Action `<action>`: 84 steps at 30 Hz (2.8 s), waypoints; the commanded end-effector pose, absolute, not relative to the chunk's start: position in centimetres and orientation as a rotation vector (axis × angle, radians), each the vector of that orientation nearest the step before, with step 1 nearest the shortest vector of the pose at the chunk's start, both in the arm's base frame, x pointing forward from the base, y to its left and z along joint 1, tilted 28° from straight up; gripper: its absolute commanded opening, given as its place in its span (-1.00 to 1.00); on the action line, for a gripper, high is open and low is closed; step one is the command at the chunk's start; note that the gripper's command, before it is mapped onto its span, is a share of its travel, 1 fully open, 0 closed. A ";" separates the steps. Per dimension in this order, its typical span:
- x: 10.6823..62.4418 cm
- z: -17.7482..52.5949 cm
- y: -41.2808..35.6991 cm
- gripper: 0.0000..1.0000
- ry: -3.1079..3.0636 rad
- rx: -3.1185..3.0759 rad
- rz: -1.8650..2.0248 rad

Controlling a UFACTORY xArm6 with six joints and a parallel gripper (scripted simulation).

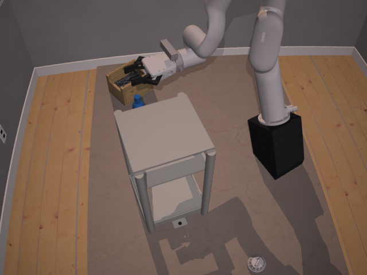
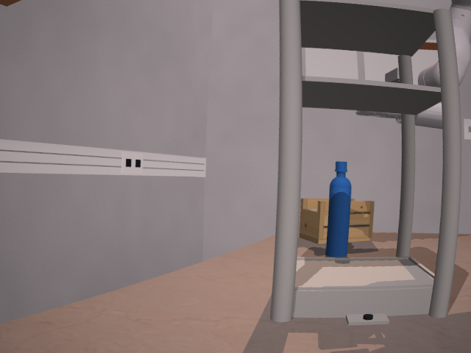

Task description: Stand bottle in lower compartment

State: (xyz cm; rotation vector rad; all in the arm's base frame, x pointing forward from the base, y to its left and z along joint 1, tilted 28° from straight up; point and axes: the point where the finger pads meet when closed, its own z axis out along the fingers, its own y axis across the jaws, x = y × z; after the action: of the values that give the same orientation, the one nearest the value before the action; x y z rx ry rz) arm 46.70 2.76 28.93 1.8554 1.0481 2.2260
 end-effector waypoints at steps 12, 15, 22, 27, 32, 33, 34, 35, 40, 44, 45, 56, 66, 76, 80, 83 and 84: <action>46.8 28.9 0.8 0.39 0.897 1.883 2.230; 46.8 28.9 0.5 0.39 0.878 1.887 2.230; 46.7 28.8 0.1 0.39 0.848 1.893 2.229; 46.7 28.8 0.0 0.39 0.841 1.894 2.229; 46.7 28.8 0.0 0.39 0.835 1.895 2.229; 46.7 28.8 0.0 0.39 0.835 1.895 2.229; 46.7 28.8 0.0 0.39 0.834 1.895 2.229; 46.7 28.8 -0.1 0.39 0.834 1.895 2.229; 46.7 28.8 -0.1 0.39 0.834 1.895 2.229; 46.7 28.8 -0.1 0.39 0.834 1.895 2.229; 46.7 28.8 -0.1 0.39 0.834 1.895 2.229; 46.8 28.6 -0.2 0.39 0.834 1.895 2.229; 46.9 28.0 -0.4 0.39 0.833 1.895 2.229; 47.2 26.8 -1.0 0.39 0.834 1.895 2.229; 47.3 26.5 -1.1 0.39 0.833 1.895 2.229; 47.4 26.0 -1.4 0.39 0.834 1.895 2.229; 47.5 25.8 -1.5 0.39 0.833 1.895 2.229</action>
State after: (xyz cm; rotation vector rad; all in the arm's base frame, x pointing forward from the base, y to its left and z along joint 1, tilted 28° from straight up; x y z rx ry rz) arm 47.28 -1.18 26.30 1.8994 0.8323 2.2261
